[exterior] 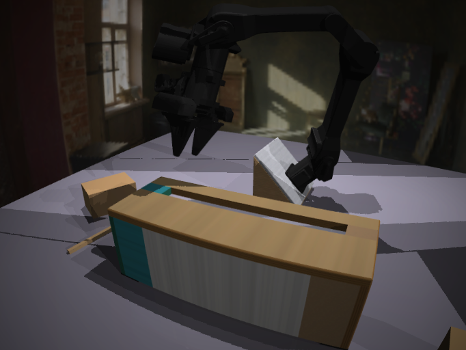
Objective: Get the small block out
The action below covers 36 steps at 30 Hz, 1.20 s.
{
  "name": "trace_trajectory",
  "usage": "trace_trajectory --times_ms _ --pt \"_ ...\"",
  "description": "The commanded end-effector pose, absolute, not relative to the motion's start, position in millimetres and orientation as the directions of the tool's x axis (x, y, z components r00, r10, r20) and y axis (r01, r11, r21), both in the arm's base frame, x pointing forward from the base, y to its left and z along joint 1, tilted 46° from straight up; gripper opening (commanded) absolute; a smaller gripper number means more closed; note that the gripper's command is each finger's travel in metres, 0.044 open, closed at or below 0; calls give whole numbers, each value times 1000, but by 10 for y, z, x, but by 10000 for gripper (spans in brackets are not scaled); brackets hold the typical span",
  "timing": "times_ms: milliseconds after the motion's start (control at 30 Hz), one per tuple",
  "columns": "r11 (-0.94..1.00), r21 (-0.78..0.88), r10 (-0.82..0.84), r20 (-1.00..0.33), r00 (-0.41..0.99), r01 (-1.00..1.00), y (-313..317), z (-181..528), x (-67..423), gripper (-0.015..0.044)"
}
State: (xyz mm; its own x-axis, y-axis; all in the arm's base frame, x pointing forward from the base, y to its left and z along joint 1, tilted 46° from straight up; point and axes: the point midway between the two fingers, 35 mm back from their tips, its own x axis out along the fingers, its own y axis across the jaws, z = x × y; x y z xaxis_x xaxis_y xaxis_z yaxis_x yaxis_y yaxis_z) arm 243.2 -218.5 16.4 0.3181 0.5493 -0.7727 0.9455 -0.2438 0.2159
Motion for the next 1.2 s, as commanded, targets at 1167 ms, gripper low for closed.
trace_trajectory --times_ms 1167 --pt "-710 -704 617 -643 453 -31 -1526 -469 2361 285"
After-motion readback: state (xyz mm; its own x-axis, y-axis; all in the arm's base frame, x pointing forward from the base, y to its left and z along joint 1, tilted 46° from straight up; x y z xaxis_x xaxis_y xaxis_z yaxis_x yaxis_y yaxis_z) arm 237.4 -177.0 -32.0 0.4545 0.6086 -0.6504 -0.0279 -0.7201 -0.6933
